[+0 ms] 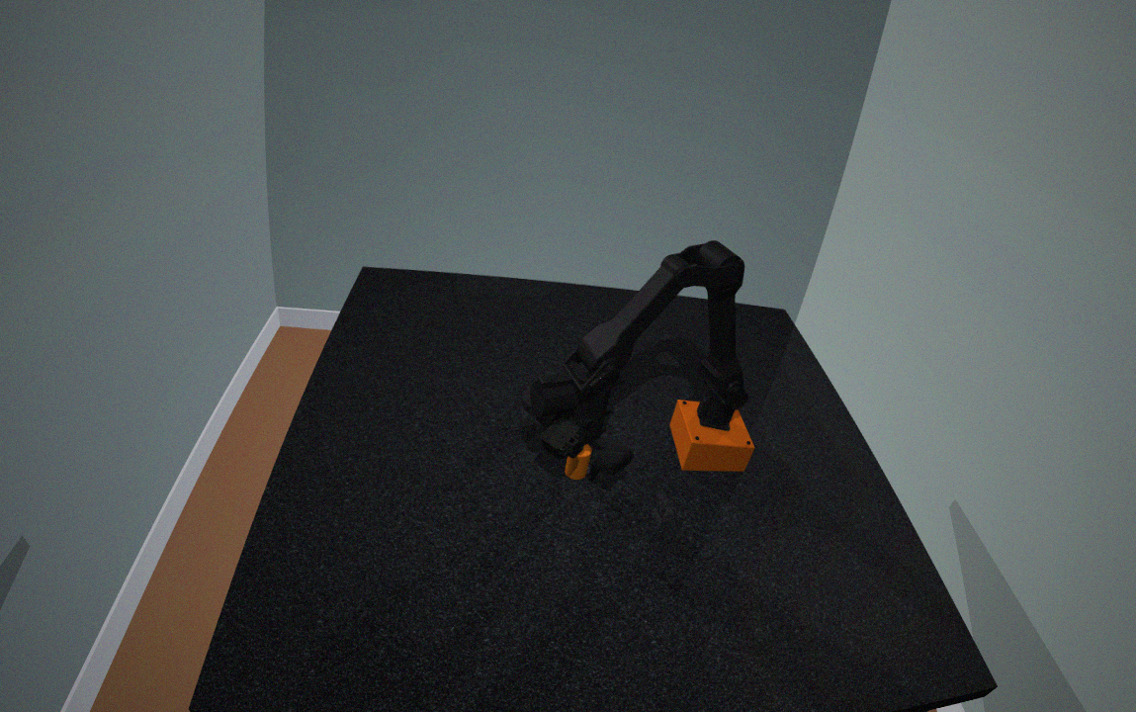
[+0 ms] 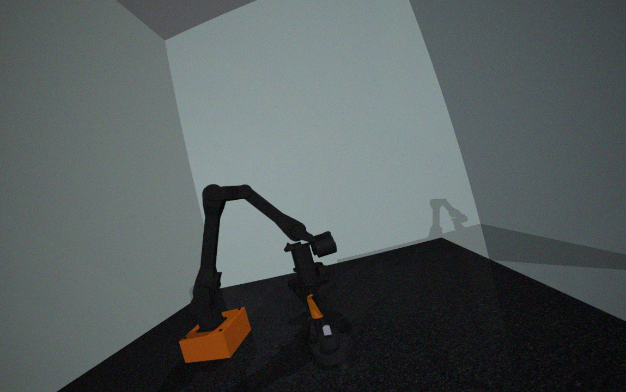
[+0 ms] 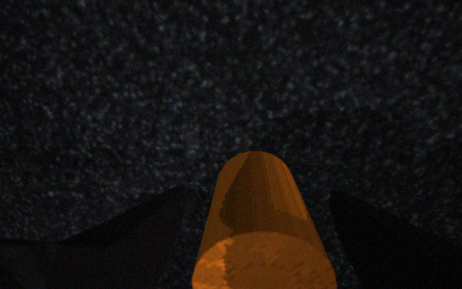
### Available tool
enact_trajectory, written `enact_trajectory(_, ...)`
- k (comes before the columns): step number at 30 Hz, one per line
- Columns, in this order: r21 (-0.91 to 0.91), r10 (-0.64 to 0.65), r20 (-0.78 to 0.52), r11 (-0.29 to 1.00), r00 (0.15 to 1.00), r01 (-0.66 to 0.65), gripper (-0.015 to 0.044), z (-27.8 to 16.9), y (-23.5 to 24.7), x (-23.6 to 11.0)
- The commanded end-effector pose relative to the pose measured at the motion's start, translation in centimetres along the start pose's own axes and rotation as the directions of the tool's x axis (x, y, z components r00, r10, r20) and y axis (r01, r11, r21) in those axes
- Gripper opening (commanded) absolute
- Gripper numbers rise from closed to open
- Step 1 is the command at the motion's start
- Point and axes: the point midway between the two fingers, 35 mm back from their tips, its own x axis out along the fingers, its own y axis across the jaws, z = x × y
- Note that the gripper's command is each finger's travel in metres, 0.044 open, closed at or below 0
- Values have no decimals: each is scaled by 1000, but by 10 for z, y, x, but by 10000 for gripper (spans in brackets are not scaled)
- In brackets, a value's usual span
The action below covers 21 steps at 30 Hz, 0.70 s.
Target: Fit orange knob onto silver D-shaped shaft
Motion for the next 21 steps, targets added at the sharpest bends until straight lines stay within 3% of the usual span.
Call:
enact_trajectory(1,-7,5,3,1000,1000,-5,256,0,1,1)
enact_trajectory(4,-7,5,3,1000,1000,-5,177,0,1,1)
enact_trajectory(11,-7,5,3,1000,1000,-5,131,0,1,1)
enact_trajectory(16,-7,5,3,1000,1000,-5,0,2,0,-6)
enact_trajectory(21,-7,4,3,1000,1000,-4,0,5,-1,-21)
